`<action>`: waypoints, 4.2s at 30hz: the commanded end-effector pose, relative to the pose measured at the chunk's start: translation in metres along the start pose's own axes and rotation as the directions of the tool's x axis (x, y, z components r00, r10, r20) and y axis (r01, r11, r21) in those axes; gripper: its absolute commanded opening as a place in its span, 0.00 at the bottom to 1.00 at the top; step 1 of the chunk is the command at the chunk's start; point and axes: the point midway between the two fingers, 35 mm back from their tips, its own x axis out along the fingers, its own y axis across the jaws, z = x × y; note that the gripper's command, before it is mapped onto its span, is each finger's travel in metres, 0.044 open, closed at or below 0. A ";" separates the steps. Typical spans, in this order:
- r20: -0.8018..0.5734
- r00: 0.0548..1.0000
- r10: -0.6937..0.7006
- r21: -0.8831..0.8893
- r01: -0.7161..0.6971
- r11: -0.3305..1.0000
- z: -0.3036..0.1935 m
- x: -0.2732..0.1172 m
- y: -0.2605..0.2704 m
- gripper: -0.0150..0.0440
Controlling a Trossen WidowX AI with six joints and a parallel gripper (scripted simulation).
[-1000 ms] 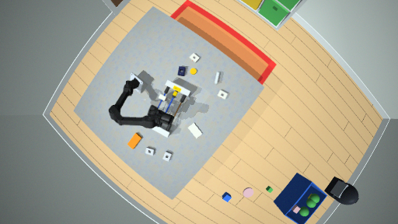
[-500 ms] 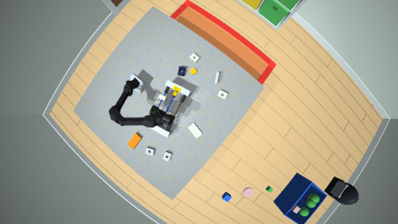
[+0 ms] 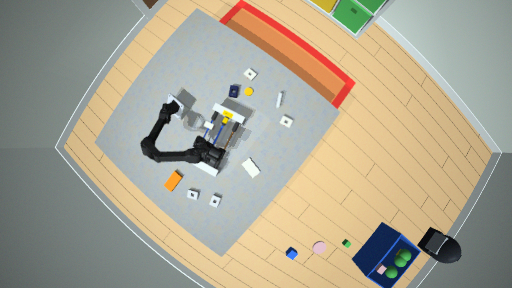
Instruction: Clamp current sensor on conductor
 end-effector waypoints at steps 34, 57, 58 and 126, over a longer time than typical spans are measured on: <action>0.000 1.000 0.001 0.000 -0.001 1.000 0.000 -0.001 0.000 0.25; 0.000 1.000 0.001 0.000 -0.001 1.000 0.000 -0.001 0.000 0.25; 0.000 1.000 0.001 0.000 -0.001 1.000 0.000 -0.001 0.000 0.25; 0.001 0.984 0.180 -0.012 -0.180 0.984 0.000 -0.016 0.001 0.25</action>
